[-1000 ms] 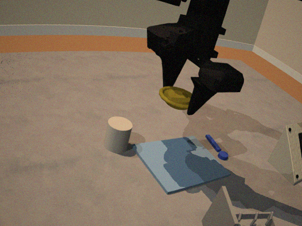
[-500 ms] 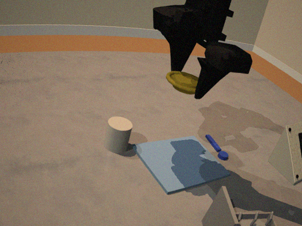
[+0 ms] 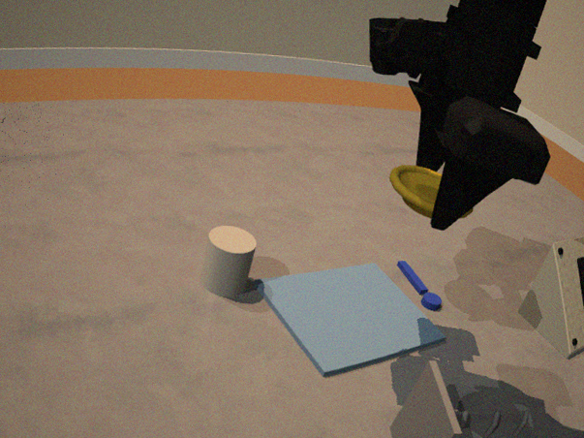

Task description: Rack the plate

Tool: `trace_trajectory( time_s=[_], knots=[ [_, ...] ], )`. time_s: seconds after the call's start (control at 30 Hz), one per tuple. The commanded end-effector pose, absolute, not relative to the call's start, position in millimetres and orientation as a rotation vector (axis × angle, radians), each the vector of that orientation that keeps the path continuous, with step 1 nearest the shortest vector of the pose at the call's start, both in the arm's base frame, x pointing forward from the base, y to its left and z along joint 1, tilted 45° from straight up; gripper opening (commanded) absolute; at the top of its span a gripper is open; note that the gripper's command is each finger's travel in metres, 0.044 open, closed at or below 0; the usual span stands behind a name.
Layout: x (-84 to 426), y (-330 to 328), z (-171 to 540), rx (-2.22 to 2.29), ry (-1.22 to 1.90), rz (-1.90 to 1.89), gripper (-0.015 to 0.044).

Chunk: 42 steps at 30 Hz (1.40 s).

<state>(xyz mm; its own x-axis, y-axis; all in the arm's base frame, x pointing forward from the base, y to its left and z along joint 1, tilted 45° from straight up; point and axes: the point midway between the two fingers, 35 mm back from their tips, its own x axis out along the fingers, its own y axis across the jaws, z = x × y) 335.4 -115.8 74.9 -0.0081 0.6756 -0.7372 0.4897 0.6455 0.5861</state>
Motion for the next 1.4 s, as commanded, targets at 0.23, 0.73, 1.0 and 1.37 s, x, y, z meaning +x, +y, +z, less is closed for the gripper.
trace_trajectory(
  time_s=[0.23,0.73,1.0,1.37],
  knots=[
    [318.5,-78.9,118.6,1.239,1.7,-0.118,0.0],
    [281.1,-26.9,162.0,1.616,1.707,-0.581,0.0],
    [255.9,-1.0,178.2,1.81,1.678,-0.838,0.0],
    [226.4,24.2,189.7,2.007,1.621,-1.119,0.0]
  ],
)
